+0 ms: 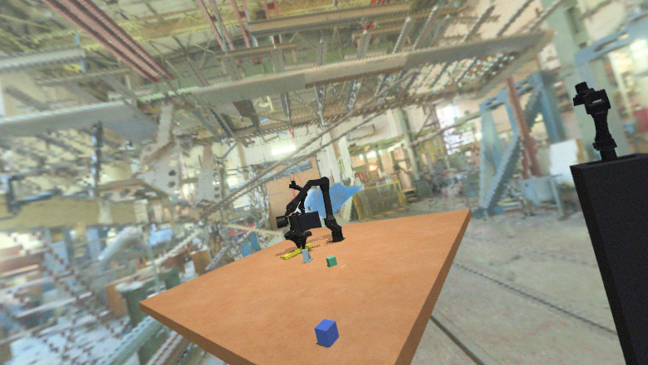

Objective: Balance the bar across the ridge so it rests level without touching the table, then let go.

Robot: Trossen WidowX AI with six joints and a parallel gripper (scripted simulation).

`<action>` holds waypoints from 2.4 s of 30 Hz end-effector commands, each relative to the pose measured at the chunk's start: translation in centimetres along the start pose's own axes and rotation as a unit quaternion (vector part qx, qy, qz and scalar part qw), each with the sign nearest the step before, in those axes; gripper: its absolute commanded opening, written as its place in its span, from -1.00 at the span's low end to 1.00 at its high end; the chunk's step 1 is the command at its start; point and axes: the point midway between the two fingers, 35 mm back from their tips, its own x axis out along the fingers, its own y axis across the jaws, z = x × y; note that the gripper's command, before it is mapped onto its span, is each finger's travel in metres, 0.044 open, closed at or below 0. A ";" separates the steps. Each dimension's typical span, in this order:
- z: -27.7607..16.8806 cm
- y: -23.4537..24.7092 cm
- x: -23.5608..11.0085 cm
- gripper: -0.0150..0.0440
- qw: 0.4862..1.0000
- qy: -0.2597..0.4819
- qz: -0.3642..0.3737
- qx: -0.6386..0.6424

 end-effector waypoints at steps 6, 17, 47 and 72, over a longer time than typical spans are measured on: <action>0.5 -0.3 -2.2 -0.49 1.000 -0.005 -0.004 0.001; 0.6 -0.4 -5.0 -0.49 1.000 -0.004 -0.004 0.002; 2.1 1.8 -10.2 -0.49 1.000 -0.004 -0.004 -0.028; 7.0 9.0 -10.4 -0.49 0.993 -0.006 -0.002 -0.121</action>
